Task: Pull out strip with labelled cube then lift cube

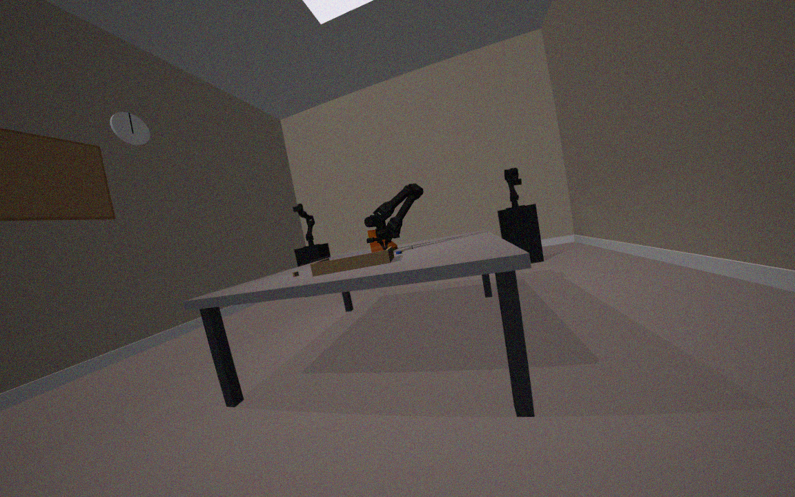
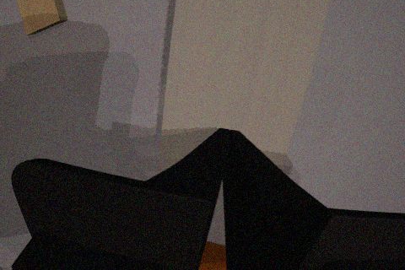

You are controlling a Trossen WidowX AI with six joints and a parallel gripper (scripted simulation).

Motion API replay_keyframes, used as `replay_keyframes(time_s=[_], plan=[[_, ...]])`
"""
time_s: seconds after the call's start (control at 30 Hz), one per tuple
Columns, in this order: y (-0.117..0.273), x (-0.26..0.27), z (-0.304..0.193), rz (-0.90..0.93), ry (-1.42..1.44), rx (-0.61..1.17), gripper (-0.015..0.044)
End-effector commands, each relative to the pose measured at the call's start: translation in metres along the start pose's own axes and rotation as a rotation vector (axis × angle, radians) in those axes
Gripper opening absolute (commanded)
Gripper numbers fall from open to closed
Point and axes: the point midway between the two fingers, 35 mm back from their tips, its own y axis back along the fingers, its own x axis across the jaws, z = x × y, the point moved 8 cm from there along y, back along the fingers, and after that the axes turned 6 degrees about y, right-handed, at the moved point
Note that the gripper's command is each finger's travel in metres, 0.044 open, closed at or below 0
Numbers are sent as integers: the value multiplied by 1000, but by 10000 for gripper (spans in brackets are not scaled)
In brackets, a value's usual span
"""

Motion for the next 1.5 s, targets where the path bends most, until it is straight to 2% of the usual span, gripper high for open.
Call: replay_keyframes(time_s=[0.0, 0.33, 0.5, 0.6, 1.17, 1.47], plan=[[-4, 2, -6, 6, -9, 28, 0], [-4, 2, -6, 6, -9, 28, 0], [39, -1, 4, 3, -9, 27, 0], [42, -1, 4, 4, -9, 29, 0], [47, -14, 79, 3, 6, 26, 440], [51, -19, 116, 3, 8, 25, 440]])
